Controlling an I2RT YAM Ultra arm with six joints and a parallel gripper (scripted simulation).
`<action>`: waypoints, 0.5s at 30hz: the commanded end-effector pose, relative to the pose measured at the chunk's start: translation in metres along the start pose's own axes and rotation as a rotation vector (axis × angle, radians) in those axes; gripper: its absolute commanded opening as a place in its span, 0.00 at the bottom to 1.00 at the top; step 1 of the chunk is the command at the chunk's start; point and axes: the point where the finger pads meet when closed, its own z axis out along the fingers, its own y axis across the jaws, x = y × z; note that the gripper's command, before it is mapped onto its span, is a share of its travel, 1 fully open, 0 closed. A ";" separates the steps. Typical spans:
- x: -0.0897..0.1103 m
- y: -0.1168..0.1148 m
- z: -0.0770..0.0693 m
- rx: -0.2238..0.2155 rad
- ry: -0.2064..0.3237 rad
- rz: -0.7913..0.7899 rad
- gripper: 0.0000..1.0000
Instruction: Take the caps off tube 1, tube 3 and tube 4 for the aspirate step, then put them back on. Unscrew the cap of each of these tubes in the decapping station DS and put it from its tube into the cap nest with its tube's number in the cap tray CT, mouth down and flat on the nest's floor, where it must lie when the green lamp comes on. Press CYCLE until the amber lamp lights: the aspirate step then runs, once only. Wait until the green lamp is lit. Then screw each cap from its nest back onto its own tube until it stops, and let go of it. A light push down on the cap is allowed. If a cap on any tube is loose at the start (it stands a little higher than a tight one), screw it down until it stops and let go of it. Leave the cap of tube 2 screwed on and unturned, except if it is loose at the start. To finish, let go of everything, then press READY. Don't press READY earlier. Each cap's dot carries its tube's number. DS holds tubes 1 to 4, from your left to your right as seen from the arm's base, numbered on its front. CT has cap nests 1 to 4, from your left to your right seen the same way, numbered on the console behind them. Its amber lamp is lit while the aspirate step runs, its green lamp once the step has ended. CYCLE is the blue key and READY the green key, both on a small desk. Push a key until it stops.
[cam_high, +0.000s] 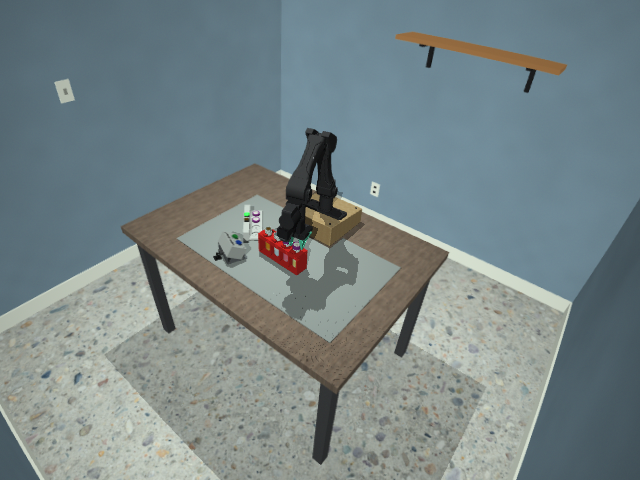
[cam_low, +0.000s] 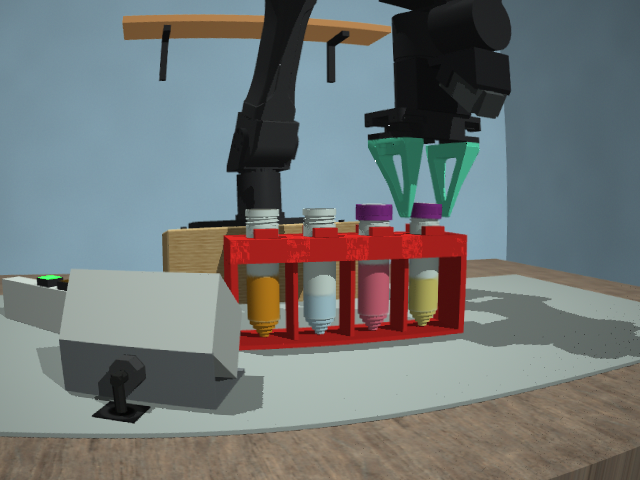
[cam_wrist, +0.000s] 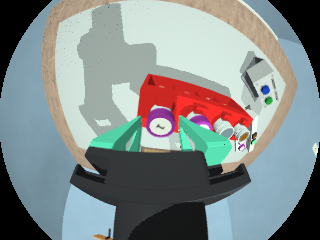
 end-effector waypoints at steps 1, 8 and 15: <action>-0.003 0.000 -0.004 -0.002 -0.015 -0.123 0.49; -0.003 0.000 -0.004 0.000 -0.015 -0.403 0.49; -0.003 -0.001 -0.004 0.001 -0.015 -0.509 0.49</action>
